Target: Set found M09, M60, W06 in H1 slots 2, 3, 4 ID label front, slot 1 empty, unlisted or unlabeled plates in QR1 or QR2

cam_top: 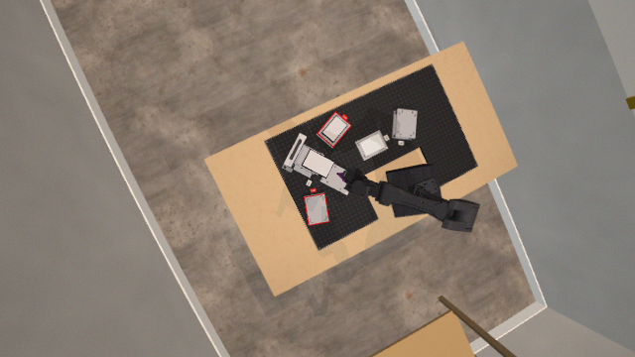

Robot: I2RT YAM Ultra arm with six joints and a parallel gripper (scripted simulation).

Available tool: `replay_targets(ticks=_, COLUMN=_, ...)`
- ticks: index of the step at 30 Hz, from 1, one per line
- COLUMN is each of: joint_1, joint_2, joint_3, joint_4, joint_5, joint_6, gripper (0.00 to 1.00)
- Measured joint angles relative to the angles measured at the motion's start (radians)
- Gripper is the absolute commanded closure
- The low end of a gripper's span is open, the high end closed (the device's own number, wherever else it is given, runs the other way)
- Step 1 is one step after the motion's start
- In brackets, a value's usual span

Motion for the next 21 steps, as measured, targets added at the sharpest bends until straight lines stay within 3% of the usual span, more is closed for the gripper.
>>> replay_targets(ticks=21, joint_1=-0.014, joint_2=0.046, joint_3=0.038, joint_4=0.010, joint_5=-0.013, joint_6=-0.007, gripper=1.00)
